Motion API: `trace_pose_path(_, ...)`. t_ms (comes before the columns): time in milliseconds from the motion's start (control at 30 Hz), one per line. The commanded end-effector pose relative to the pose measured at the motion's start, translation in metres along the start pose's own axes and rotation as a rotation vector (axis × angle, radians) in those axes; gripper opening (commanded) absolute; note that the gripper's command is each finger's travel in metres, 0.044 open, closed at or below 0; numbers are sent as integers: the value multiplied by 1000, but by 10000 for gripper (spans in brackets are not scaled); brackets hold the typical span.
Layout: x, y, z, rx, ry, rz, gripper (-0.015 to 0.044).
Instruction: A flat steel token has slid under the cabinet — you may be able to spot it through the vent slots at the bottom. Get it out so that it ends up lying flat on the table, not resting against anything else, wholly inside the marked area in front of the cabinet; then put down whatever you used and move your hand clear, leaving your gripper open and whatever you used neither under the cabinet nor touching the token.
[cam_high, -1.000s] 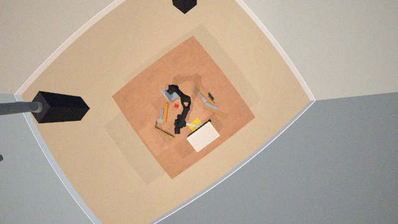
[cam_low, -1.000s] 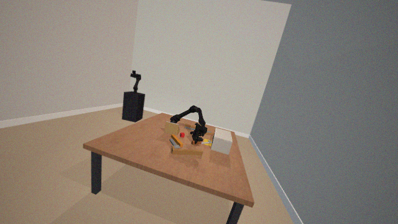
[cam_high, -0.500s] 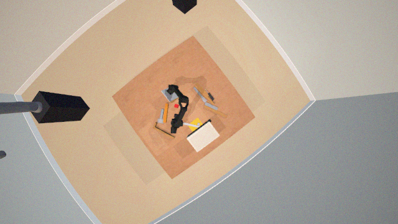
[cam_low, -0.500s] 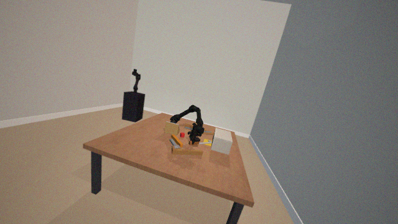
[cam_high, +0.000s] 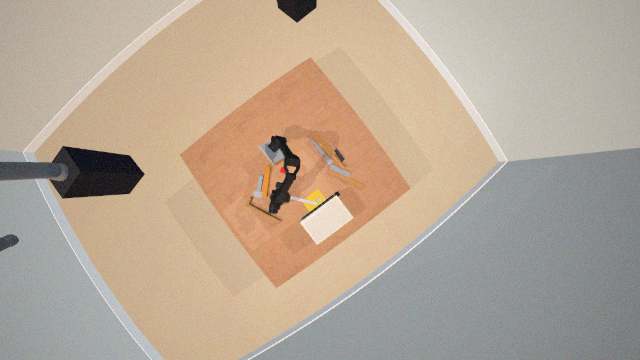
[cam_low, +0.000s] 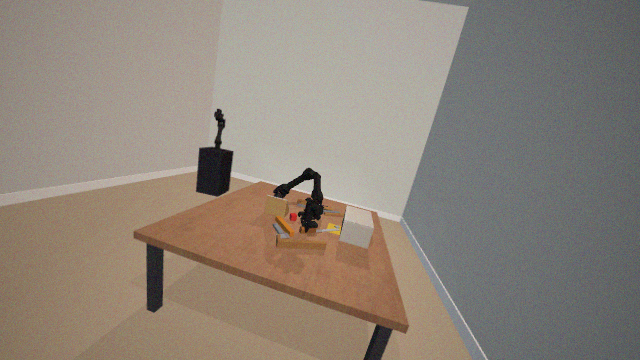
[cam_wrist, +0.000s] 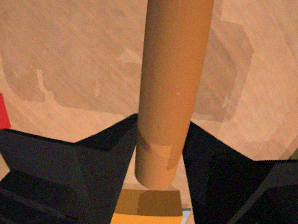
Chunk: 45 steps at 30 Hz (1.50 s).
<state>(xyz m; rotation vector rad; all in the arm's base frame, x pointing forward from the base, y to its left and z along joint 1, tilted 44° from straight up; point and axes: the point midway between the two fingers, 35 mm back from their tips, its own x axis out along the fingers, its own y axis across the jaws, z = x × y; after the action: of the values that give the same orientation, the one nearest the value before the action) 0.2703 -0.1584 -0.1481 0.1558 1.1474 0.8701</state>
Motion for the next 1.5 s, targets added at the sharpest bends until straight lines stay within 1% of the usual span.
trace_pose_path(0,0,0,0,0,0,0,0)
trace_pose_path(533,-23,6,-4,12,-3,3,0)
trace_pose_path(1467,-24,-12,-17,-117,-2,1,0)
